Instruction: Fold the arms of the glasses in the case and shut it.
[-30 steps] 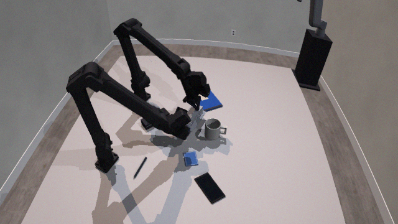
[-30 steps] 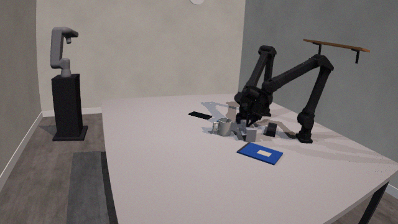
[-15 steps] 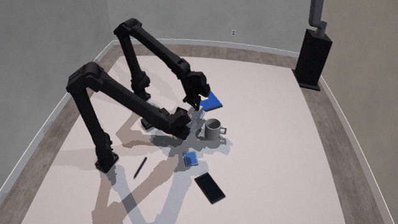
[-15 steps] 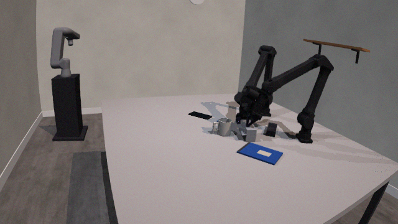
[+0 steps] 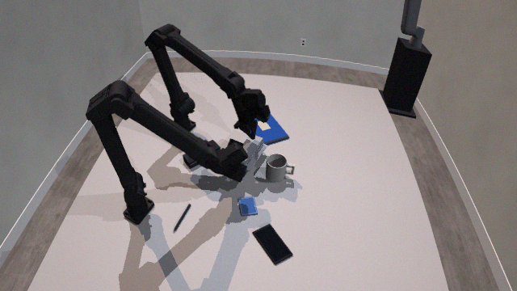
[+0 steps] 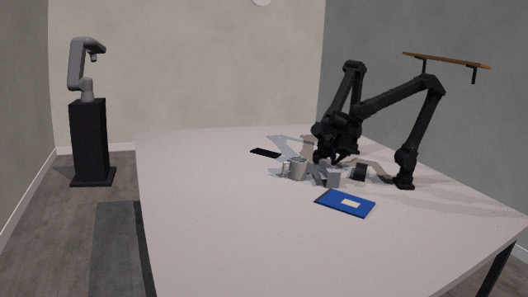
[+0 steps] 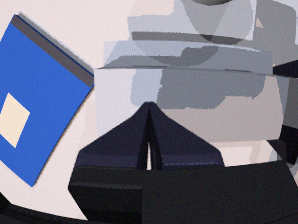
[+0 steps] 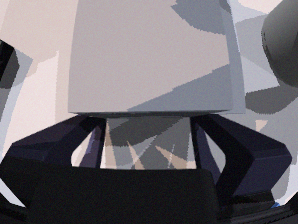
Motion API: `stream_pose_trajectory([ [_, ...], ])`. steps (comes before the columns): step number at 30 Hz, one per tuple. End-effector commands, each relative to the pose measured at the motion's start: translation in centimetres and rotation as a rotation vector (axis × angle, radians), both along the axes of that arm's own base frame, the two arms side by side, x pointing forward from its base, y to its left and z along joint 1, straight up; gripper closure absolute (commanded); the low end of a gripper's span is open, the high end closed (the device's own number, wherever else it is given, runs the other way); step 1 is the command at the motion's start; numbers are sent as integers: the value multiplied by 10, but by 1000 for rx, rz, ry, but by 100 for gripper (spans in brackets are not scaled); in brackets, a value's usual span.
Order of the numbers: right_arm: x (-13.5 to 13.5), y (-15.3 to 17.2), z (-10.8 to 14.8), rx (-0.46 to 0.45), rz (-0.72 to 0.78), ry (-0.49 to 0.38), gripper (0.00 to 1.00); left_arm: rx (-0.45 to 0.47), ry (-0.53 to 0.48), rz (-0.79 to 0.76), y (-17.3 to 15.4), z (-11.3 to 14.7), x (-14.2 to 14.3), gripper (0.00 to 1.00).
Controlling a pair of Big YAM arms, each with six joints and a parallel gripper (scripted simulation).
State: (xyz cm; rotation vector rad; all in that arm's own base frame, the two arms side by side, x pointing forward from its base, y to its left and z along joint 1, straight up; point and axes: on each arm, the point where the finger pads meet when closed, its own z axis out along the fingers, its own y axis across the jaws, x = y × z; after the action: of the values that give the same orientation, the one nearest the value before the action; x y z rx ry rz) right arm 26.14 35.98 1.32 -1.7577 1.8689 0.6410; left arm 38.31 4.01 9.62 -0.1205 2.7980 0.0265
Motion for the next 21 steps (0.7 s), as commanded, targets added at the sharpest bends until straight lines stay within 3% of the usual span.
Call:
stream_pose_trajectory([
  [1, 10, 10, 19, 36, 3, -35, 43, 9, -85, -12, 2, 51, 23, 100],
  [4, 10, 10, 19, 36, 3, -35, 43, 10, -85, -12, 2, 54, 22, 100],
  [5, 10, 10, 19, 36, 3, -35, 43, 3, -49, -5, 1, 42, 14, 100],
  [9, 10, 10, 19, 36, 3, -35, 43, 9, -90, -13, 1, 73, 16, 100],
  [14, 10, 10, 19, 36, 3, -35, 43, 9, -95, -12, 1, 92, 9, 100],
  [16, 10, 10, 19, 36, 3, -35, 43, 7, -87, -12, 1, 89, 11, 100],
  [19, 10, 10, 19, 36, 3, -35, 43, 0, -27, -13, -1, 63, -3, 100],
  [21, 10, 10, 19, 36, 3, -35, 43, 0, -27, -13, -1, 63, -3, 100],
])
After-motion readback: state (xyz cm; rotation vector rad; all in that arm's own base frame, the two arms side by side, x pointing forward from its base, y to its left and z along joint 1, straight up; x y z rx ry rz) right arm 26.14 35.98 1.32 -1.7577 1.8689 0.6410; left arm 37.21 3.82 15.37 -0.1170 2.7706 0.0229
